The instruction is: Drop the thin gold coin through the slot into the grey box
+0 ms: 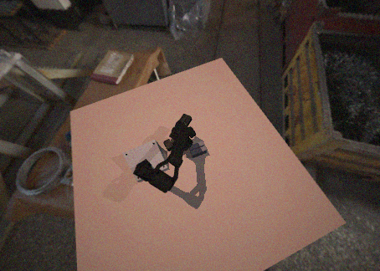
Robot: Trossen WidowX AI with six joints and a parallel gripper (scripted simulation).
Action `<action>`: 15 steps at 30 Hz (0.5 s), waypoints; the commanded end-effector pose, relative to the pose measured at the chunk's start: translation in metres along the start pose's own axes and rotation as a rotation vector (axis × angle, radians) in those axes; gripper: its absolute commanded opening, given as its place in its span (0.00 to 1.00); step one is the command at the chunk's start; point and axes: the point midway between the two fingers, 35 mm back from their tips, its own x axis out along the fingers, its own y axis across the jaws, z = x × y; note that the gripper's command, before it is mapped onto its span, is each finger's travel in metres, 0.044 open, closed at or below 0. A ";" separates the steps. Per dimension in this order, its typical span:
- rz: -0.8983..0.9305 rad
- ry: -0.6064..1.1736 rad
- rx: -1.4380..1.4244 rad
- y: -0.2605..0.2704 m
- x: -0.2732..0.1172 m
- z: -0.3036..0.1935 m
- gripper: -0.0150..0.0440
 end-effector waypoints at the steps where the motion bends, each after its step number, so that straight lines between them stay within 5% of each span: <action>1: -0.008 -0.008 -0.012 -0.003 0.010 0.001 0.53; 15: -0.009 -0.010 -0.012 -0.005 0.029 0.002 0.53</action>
